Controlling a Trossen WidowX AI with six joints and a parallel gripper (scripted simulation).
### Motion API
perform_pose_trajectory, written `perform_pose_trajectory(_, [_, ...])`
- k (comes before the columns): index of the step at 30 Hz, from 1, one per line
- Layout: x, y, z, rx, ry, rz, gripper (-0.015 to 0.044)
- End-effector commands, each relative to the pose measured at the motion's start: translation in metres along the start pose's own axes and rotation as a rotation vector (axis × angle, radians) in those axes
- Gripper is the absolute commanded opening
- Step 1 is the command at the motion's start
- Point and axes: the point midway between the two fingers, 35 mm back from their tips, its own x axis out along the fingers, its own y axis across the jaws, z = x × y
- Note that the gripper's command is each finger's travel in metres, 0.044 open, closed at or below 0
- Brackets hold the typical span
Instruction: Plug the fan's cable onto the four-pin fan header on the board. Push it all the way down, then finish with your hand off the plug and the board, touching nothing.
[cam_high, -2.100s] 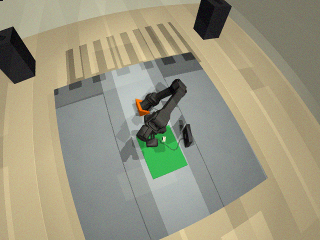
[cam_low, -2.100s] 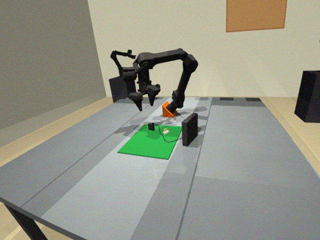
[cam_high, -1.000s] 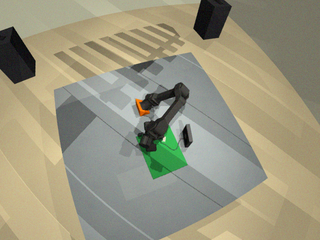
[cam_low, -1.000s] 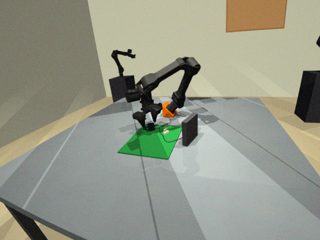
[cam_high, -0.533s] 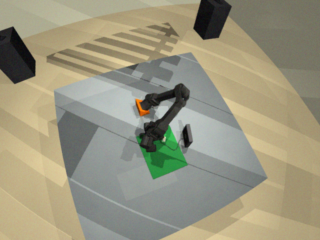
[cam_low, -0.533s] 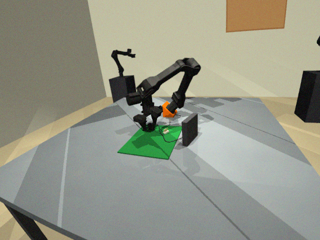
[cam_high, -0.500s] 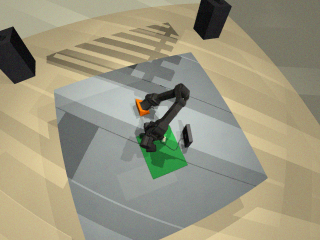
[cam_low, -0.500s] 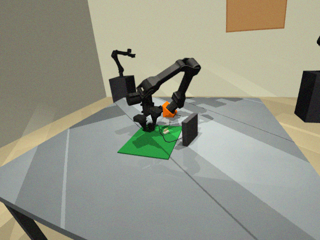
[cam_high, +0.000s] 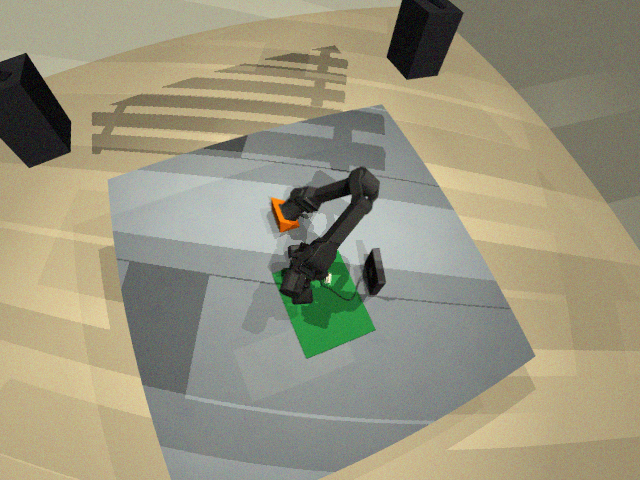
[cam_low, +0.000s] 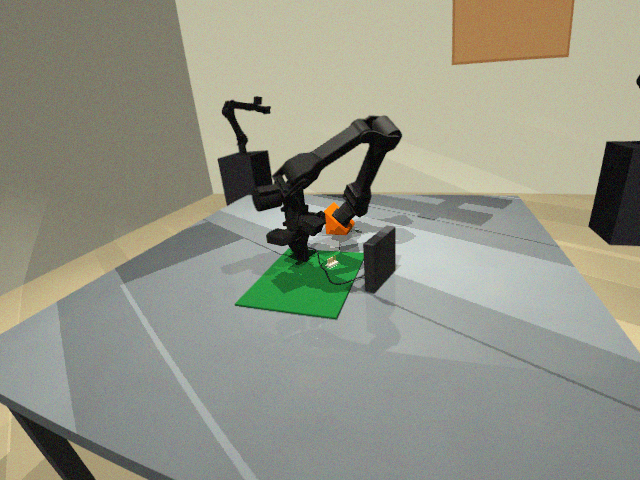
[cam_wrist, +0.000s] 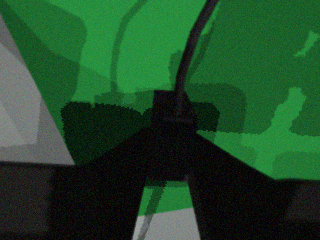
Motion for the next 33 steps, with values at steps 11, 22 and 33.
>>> perform_pose_trajectory(11, [-0.049, 0.0, -0.001, 0.006, -0.002, 0.0, 0.0])
perform_pose_trajectory(22, [-0.05, -0.001, 0.017, 0.331, 0.001, -0.002, 0.0])
perform_pose_trajectory(33, [-0.05, 0.0, 0.039, 0.709, 0.001, -0.003, 0.0])
